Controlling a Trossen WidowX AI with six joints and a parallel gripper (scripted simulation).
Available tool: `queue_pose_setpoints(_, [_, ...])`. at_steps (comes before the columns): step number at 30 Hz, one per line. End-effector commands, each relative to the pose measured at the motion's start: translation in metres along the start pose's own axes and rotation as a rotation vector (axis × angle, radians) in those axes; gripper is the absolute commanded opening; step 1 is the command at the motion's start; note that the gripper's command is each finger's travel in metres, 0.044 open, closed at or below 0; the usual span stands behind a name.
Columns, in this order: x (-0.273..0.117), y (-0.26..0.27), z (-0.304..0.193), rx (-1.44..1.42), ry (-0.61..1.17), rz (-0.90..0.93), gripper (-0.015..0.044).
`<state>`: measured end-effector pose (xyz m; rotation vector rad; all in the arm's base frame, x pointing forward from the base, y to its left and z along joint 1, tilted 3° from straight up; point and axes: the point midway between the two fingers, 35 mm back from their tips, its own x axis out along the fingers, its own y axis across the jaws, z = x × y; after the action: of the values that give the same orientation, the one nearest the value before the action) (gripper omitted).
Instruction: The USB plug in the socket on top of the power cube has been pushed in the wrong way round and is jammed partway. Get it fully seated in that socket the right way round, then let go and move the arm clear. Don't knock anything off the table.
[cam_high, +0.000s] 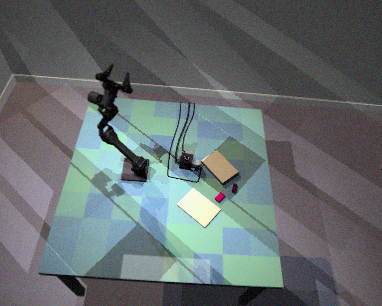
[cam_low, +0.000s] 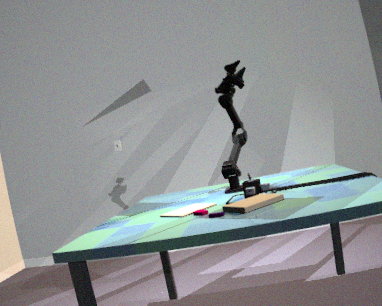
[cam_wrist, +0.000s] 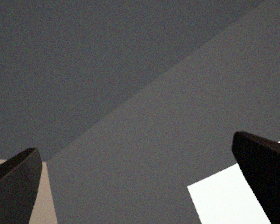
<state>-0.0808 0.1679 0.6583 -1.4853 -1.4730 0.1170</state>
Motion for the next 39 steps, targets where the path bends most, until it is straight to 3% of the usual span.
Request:
queue_pose_setpoints(1, [-0.004,0.024,-0.07,0.181,0.13,-0.016,0.044])
queue_pose_setpoints(9, [-0.018,0.128,-0.191,0.615,0.409,0.055,0.044])
queue_pose_setpoints(18, [-0.029,0.289,-0.241,0.972,0.634,0.277,0.044])
queue_pose_setpoints(20, [-0.04,0.345,-0.243,1.055,0.731,0.408,0.044])
queue_pose_setpoints(25, [-0.069,0.445,-0.22,1.174,0.887,0.721,0.044])
queue_pose_setpoints(31, [-0.124,0.543,-0.155,1.23,1.002,1.24,0.044])
queue_pose_setpoints(39, [-0.215,0.59,-0.045,1.08,0.904,2.104,0.044])
